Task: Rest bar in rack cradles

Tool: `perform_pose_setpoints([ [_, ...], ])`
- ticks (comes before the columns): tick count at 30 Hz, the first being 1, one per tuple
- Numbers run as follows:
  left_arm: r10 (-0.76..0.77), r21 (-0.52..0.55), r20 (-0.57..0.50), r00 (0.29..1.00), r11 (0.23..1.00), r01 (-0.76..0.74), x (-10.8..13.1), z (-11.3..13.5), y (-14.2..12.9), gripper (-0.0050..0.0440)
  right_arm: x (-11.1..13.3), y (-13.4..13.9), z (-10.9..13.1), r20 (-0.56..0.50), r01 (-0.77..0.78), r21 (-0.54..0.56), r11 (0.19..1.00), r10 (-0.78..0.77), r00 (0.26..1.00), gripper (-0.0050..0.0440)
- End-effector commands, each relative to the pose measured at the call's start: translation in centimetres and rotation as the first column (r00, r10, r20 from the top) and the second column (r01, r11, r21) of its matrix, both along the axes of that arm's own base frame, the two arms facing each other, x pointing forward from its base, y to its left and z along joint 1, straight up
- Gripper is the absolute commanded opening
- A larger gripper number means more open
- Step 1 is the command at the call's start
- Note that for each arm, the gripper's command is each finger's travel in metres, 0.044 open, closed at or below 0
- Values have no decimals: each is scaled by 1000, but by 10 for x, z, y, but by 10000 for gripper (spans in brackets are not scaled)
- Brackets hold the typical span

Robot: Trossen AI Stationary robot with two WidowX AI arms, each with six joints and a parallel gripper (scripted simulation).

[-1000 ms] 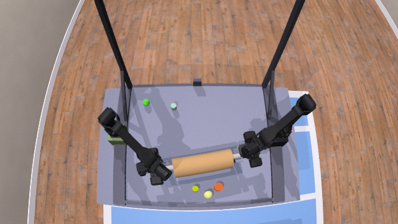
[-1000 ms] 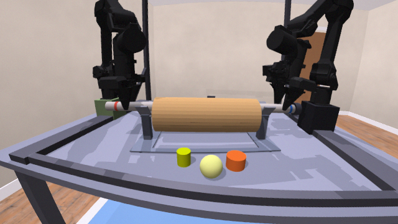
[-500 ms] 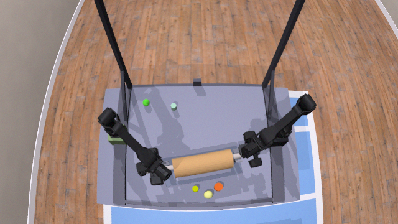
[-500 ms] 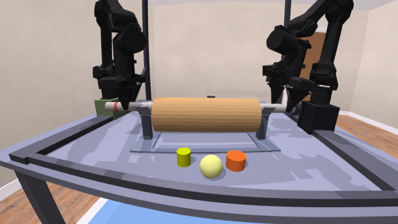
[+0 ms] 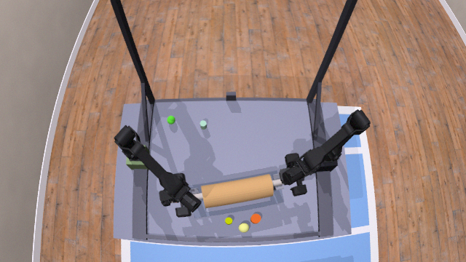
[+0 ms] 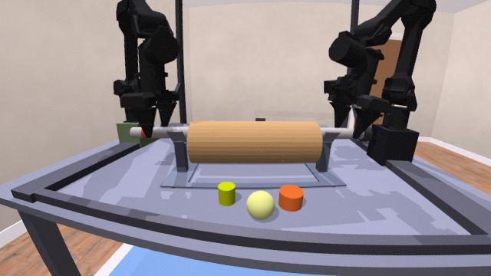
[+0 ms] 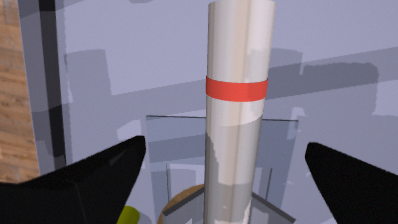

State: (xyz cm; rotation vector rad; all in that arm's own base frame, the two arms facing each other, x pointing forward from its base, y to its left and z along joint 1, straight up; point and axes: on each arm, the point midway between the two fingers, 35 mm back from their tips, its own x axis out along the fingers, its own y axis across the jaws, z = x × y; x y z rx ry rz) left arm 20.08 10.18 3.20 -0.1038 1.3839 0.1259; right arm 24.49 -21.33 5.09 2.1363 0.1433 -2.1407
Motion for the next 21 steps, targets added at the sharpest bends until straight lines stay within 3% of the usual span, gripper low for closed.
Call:
perform_pose_setpoints([
  [1, 0, 10, 26, 1000, 1000, 0, 5, 7, 3, 440, 2, -1, 7, 17, 0, -16, 1000, 0, 1000, 440],
  [21, -1, 15, 34, 999, 1000, 1, -3, 52, 2, 440, 2, -1, 7, 17, 0, -16, 1000, 0, 1000, 440],
])
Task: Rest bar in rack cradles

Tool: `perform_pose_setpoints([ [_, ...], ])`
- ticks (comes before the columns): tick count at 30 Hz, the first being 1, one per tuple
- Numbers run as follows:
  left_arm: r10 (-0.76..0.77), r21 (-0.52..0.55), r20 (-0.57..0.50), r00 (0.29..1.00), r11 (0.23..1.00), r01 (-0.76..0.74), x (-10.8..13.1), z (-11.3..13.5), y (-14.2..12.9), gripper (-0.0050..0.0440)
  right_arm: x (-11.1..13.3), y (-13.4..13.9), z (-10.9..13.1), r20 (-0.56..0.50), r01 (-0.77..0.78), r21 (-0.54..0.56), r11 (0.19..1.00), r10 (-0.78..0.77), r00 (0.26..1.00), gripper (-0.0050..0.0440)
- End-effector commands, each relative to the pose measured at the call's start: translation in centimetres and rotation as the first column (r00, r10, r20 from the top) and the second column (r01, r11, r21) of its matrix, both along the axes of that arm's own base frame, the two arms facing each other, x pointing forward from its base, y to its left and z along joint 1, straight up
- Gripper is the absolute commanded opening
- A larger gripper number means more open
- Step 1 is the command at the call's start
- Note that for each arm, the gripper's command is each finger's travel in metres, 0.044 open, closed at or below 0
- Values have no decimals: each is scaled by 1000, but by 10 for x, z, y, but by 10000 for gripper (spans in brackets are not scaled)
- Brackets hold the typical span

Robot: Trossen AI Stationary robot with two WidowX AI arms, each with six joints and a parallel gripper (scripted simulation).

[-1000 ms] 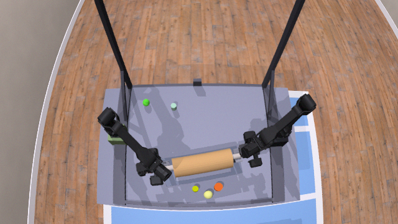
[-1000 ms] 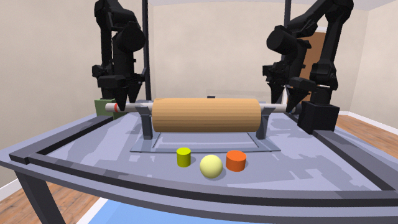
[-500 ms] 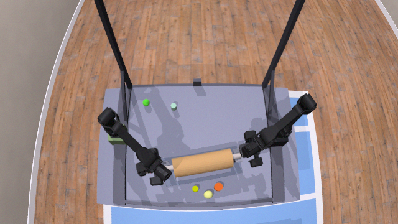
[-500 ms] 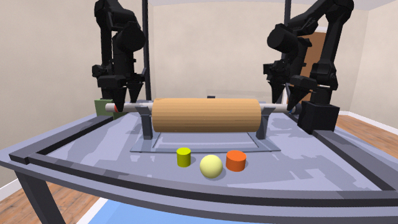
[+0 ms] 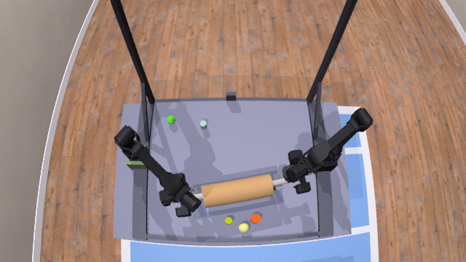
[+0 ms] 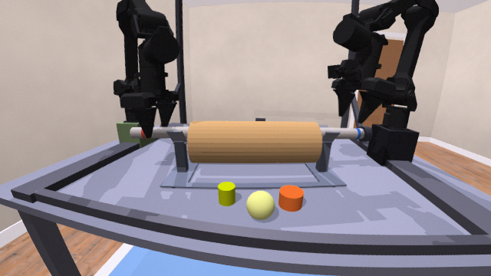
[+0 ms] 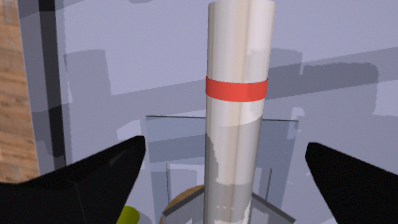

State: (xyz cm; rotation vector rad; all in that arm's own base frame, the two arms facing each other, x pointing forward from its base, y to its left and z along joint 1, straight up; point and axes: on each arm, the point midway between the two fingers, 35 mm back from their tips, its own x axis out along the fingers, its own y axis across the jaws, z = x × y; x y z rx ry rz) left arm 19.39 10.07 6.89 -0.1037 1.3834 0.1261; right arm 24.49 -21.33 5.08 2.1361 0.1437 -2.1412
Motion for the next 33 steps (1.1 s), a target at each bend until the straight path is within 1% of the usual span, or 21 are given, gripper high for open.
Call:
perform_pose_setpoints([
  [1, -1, 15, 34, 999, 1000, 1, 3, 18, 3, 440, 2, -1, 7, 17, 0, -16, 1000, 0, 1000, 440],
  [3, -1, 13, 29, 1000, 1000, 1, 2, 20, 2, 440, 2, -1, 7, 17, 0, -16, 1000, 0, 1000, 440],
  [6, -1, 14, 33, 999, 1000, 1, 0, 31, 2, 440, 2, -1, 7, 17, 0, -16, 1000, 0, 1000, 440],
  [11, -1, 8, 20, 1000, 1000, 1, -1, 28, 1, 440, 2, -2, 7, 18, 0, -17, 1000, 1, 1000, 440],
  [12, -2, 13, 29, 1000, 1000, 1, 0, 31, 2, 440, 2, -1, 7, 17, 0, -16, 1000, 0, 1000, 440],
  [13, -2, 13, 28, 1000, 1000, 1, 1, 30, 2, 440, 5, -4, 16, 32, 0, -29, 1000, 1, 999, 440],
  [25, -2, 9, 23, 1000, 1000, 1, -1, 28, 1, 440, 4, -2, 57, 32, 2, -29, 1000, -1, 999, 440],
  [28, -2, 9, 23, 1000, 1000, 1, -1, 28, 1, 440, 4, -1, 57, 26, 0, -23, 1000, 1, 1000, 440],
  [32, -2, 9, 23, 1000, 1000, 1, -1, 28, 1, 440, 4, -1, 73, 33, 2, -29, 1000, -1, 999, 440],
  [33, -2, 9, 23, 1000, 1000, 1, -1, 28, 1, 440, 3, -1, 73, 32, 2, -29, 1000, -1, 999, 440],
])
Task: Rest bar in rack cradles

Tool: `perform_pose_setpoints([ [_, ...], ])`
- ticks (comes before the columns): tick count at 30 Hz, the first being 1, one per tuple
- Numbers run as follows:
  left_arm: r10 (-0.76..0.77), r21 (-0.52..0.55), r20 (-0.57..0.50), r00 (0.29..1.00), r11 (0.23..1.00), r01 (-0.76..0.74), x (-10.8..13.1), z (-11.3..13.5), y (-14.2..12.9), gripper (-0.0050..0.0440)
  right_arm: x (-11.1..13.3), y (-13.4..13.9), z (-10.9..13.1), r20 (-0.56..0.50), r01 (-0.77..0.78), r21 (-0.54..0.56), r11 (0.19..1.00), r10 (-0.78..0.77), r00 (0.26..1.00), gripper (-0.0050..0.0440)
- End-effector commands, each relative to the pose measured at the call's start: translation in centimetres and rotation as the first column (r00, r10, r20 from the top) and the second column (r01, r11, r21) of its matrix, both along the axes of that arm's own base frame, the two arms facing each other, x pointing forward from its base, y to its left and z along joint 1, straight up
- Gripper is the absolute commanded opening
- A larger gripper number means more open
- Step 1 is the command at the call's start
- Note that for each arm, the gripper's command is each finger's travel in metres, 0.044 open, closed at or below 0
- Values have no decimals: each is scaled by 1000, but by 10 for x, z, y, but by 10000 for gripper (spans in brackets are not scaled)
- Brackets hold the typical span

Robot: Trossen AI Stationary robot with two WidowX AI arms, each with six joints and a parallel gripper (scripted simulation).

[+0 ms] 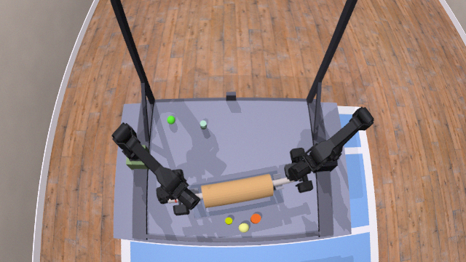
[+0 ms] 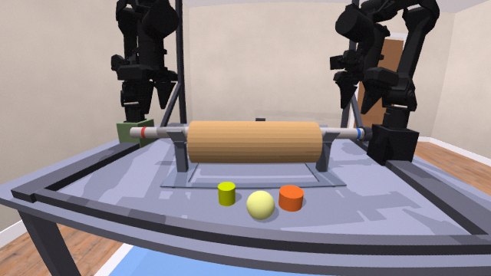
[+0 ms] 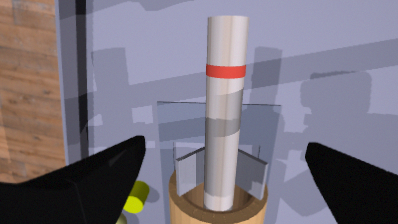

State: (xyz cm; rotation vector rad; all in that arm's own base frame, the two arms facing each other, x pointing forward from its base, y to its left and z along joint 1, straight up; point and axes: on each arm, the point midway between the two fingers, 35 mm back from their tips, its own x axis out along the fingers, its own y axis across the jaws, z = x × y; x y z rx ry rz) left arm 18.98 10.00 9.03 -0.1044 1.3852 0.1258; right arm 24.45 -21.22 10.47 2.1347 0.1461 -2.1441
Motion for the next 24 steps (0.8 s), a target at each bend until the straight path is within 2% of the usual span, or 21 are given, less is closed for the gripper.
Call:
perform_pose_setpoints([
  [1, -2, 10, 24, 1000, 1000, 2, 3, 7, 2, 440, 4, -2, 18, 33, 2, -30, 1000, -1, 999, 440],
  [5, -6, 26, 52, 999, 1000, 5, 7, 6, 0, 440, 7, 5, 16, 50, -83, -46, 996, 85, 995, 440],
  [9, -14, 66, 112, 994, 998, 7, 20, 11, 1, 440, 19, 11, 21, 97, -233, -117, 965, 245, 965, 440],
  [11, -14, 66, 112, 994, 998, 7, 20, 11, 1, 440, 19, 11, 21, 97, -233, -117, 965, 245, 965, 440],
  [13, -23, 88, 159, 987, 996, 9, 28, 15, 1, 440, 28, 16, 25, 119, -331, -171, 928, 353, 928, 440],
  [18, -48, 143, 283, 958, 990, 8, 52, 29, -1, 440, 49, 29, 40, 131, -551, -335, 764, 617, 776, 440],
  [24, -84, 189, 426, 901, 982, 1, 76, 50, -7, 440, 71, 50, 61, 56, -707, -520, 479, 845, 531, 440],
])
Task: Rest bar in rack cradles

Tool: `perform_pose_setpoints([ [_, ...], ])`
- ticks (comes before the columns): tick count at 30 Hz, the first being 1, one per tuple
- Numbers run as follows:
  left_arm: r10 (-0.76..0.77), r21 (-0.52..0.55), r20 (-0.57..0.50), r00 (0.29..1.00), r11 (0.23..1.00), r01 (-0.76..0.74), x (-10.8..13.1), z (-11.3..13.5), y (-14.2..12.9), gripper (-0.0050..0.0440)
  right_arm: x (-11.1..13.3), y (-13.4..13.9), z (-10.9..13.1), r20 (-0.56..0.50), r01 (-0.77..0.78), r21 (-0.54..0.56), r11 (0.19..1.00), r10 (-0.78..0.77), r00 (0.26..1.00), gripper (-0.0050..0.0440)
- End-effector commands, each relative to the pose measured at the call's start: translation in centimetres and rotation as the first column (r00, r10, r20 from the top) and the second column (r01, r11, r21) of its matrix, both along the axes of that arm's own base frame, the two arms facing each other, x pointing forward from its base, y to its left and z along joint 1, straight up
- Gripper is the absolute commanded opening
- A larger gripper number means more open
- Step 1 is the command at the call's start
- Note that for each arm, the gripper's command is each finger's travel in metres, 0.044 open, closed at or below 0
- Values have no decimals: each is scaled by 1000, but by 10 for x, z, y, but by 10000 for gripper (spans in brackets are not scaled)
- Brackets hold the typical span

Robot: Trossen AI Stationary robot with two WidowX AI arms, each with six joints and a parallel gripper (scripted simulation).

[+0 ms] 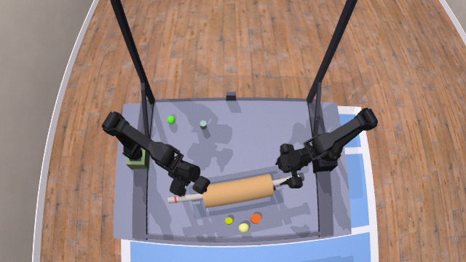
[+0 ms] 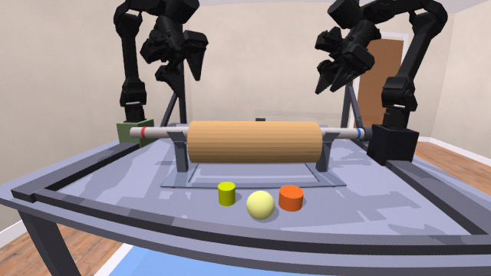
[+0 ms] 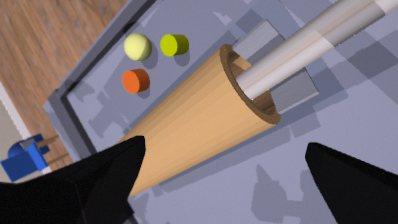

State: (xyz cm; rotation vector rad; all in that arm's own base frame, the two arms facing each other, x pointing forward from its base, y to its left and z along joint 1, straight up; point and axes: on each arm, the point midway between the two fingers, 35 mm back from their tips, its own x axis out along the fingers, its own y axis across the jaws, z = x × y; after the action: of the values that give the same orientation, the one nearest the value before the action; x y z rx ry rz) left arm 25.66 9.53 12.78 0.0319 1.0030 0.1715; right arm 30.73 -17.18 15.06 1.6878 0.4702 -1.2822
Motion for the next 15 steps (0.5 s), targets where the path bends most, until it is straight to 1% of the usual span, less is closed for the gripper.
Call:
perform_pose_setpoints([
  [1, -9, 35, 104, 994, 999, 6, 14, 16, -4, 440, 11, 13, 19, 74, -177, -131, 975, 188, 979, 440],
  [2, -14, 41, 132, 991, 999, 8, 17, 20, -6, 440, 14, 17, 23, 84, -223, -168, 960, 240, 967, 440],
  [4, -14, 41, 132, 991, 999, 8, 17, 20, -6, 440, 14, 17, 23, 84, -223, -168, 960, 240, 967, 440],
  [7, -29, 56, 211, 977, 998, 18, 28, 33, -11, 440, 22, 29, 35, 96, -346, -285, 894, 386, 918, 440],
  [11, -51, 73, 321, 946, 997, 29, 41, 53, -19, 440, 31, 48, 53, 83, -471, -448, 760, 560, 825, 440],
  [15, -71, 83, 423, 904, 996, 40, 51, 73, -29, 440, 36, 67, 71, 32, -544, -600, 587, 696, 717, 440],
])
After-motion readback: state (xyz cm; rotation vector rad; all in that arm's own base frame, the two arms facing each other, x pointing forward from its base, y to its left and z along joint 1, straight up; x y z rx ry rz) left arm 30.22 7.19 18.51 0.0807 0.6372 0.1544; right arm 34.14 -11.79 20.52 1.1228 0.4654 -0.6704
